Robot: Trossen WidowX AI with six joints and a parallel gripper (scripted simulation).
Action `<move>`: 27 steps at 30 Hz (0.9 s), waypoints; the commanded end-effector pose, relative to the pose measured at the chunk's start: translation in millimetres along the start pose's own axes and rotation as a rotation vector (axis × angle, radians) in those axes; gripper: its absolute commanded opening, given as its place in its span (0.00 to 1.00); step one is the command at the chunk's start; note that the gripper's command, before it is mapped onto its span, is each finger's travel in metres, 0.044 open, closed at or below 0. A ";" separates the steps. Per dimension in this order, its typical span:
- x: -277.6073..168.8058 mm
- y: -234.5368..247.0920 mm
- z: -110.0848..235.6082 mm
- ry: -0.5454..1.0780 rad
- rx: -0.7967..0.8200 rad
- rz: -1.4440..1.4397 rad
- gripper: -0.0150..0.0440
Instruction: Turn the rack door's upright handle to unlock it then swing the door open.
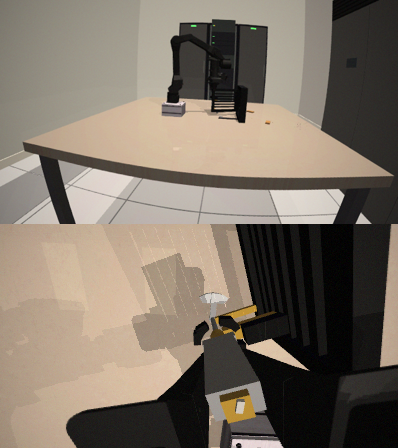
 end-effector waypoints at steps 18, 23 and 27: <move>10.7 38.5 -0.1 -0.001 -0.002 -0.302 0.29; 14.6 48.6 0.0 -0.002 -0.001 -0.376 0.29; 16.3 53.2 -0.1 -0.002 -0.001 -0.408 0.29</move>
Point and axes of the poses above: the point midway between the two fingers, 35 mm back from their tips, its own z axis back along the fingers, its own y axis across the jaws, x = y × z, the point moved 9 cm from there along z, back along the fingers, and after that the axes turned 6 degrees about -z, right-handed, at the moved point
